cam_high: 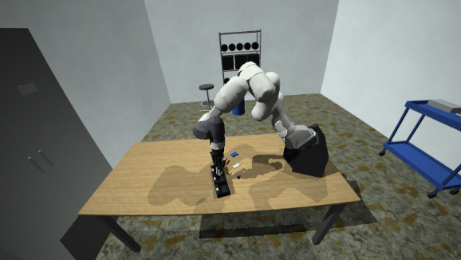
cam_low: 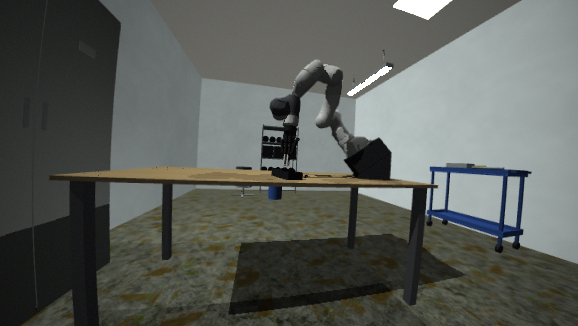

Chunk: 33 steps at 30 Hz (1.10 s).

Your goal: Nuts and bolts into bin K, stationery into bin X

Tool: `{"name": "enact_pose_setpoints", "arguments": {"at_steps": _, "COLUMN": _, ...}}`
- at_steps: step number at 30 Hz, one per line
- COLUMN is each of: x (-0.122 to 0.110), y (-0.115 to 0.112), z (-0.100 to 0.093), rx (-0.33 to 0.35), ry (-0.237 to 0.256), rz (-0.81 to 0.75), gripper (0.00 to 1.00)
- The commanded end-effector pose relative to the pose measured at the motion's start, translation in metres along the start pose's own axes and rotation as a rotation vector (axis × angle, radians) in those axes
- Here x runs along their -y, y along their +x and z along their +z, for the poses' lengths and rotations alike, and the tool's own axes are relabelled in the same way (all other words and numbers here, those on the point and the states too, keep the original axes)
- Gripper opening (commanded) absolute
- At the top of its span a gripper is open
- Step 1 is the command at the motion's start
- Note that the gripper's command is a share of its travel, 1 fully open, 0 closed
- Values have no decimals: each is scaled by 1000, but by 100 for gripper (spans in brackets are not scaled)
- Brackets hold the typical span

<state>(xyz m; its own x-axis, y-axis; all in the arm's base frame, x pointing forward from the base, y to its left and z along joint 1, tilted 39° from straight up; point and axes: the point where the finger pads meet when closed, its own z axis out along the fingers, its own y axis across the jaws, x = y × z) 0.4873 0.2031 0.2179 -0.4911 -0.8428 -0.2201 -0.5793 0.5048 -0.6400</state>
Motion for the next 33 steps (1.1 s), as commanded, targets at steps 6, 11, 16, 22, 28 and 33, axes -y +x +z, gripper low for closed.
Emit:
{"name": "enact_pose_setpoints", "arguments": {"at_steps": 6, "x": -8, "y": -5, "z": -1, "rx": -14, "ry": -4, "rz": 237, "gripper": 6}}
{"name": "enact_pose_setpoints", "arguments": {"at_steps": 11, "x": -8, "y": -5, "z": -1, "rx": -11, "ry": 4, "rz": 327, "gripper": 6}}
{"name": "enact_pose_setpoints", "arguments": {"at_steps": 16, "x": -8, "y": -5, "z": -1, "rx": -8, "ry": 12, "rz": 418, "gripper": 6}}
{"name": "enact_pose_setpoints", "arguments": {"at_steps": 22, "x": -8, "y": -5, "z": -1, "rx": -4, "ry": 16, "rz": 517, "gripper": 6}}
{"name": "enact_pose_setpoints", "arguments": {"at_steps": 28, "x": -8, "y": -5, "z": -1, "rx": 1, "ry": 24, "rz": 621, "gripper": 6}}
{"name": "enact_pose_setpoints", "arguments": {"at_steps": 33, "x": -8, "y": -5, "z": -1, "rx": 7, "ry": 31, "rz": 704, "gripper": 6}}
